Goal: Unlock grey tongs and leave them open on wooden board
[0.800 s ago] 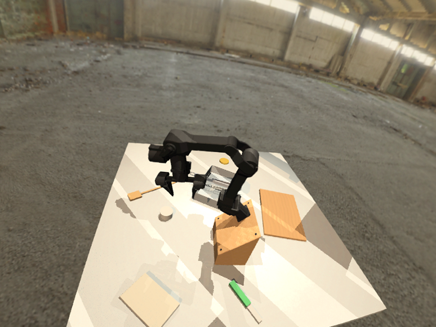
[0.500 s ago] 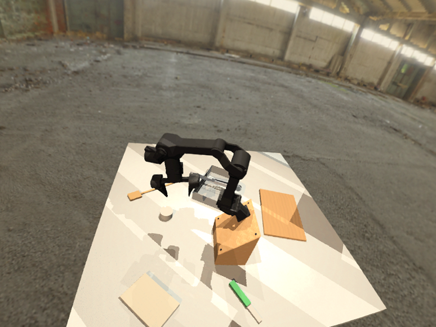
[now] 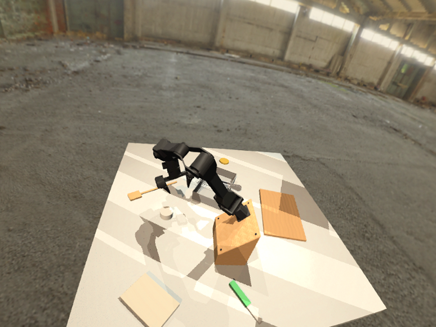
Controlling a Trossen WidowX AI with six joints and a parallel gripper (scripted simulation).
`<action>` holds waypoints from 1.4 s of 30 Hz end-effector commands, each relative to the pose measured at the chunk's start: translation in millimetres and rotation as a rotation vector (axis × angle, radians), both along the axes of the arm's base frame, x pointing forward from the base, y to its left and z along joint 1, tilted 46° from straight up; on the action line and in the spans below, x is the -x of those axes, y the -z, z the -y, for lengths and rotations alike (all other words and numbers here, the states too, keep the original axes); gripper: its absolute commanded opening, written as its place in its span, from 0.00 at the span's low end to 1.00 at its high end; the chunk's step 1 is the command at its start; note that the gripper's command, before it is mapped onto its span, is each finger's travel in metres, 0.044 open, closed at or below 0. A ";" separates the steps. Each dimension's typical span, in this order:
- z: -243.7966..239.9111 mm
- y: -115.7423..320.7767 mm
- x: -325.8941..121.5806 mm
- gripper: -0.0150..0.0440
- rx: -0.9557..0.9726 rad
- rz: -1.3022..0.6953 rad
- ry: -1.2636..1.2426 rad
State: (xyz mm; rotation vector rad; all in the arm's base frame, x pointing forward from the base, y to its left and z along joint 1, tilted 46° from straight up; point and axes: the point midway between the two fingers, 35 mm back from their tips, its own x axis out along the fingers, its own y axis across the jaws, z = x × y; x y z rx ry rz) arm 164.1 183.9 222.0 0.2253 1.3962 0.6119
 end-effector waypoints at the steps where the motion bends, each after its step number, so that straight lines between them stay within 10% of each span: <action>1: 10.2 37.7 -57.3 1.00 -0.002 0.072 -0.151; 27: 139.9 204.8 -183.8 1.00 -0.144 0.614 -0.705; 42: 142.7 207.0 -190.2 1.00 -0.146 0.632 -0.714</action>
